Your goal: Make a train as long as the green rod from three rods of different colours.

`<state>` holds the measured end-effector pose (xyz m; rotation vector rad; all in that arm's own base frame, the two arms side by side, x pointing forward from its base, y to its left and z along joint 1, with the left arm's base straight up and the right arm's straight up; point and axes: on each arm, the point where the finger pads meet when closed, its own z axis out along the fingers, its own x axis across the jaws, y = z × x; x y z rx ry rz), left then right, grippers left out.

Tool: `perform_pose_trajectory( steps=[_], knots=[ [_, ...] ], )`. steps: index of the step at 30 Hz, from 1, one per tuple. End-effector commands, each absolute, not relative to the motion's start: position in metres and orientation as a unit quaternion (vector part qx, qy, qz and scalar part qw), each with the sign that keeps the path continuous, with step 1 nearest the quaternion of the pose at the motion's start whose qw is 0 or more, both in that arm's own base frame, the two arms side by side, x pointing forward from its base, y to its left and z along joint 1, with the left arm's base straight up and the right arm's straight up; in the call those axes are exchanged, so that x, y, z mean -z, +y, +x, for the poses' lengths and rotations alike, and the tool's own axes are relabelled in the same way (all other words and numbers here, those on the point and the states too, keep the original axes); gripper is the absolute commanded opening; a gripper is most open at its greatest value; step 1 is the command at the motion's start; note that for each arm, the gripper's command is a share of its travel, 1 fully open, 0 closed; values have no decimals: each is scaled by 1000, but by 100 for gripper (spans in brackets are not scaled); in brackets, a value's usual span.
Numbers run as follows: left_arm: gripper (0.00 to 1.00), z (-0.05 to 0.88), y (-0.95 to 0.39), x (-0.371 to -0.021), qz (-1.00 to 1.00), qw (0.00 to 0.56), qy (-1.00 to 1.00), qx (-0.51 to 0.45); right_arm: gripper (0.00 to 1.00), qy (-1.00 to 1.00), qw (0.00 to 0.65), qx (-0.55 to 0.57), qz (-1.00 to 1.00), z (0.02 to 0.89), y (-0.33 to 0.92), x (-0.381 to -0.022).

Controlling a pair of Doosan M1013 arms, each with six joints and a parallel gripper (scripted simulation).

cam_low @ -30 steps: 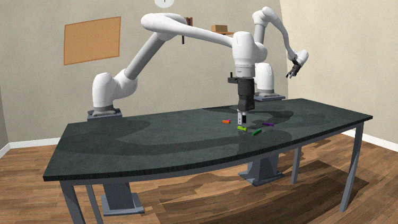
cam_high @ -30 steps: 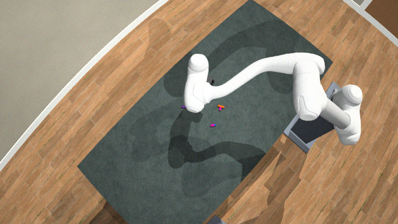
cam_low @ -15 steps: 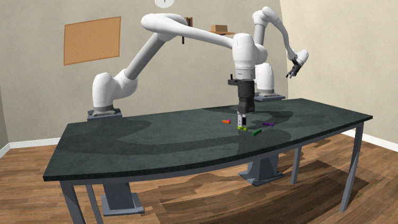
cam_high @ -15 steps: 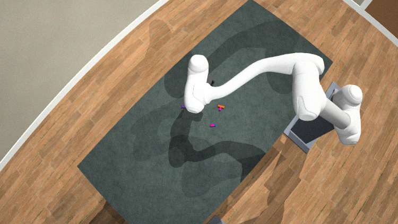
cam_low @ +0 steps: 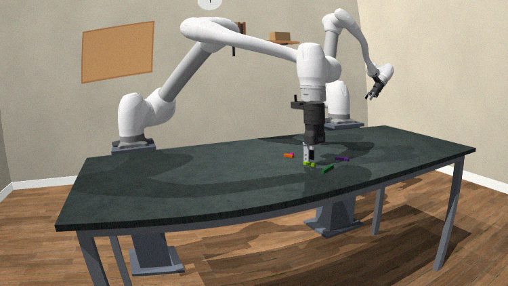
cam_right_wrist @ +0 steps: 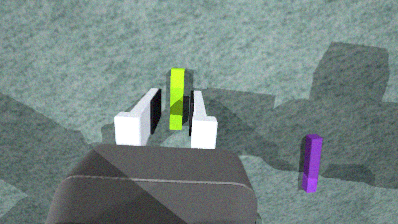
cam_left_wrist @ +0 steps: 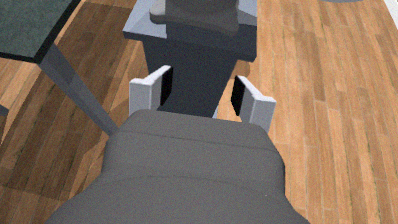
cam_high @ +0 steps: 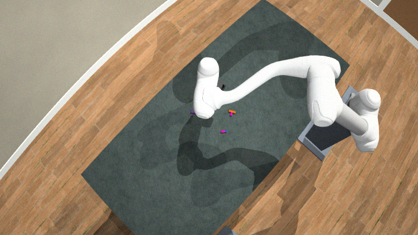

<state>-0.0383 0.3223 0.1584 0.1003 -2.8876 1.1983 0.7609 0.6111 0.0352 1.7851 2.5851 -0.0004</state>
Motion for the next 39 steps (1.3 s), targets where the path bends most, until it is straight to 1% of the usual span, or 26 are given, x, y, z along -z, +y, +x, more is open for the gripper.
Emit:
perform_pose_trajectory(
  steps=[1,23,39],
  knots=[
    [100,-38,323,-159,32,7,-923,-383,54,823,0,-1,568,761,611,-36],
    [100,-38,323,-159,32,7,-923,-383,54,823,0,-1,568,761,611,-23],
    [100,-38,323,-159,32,7,-923,-383,54,823,0,-1,568,761,611,-22]
  ],
)
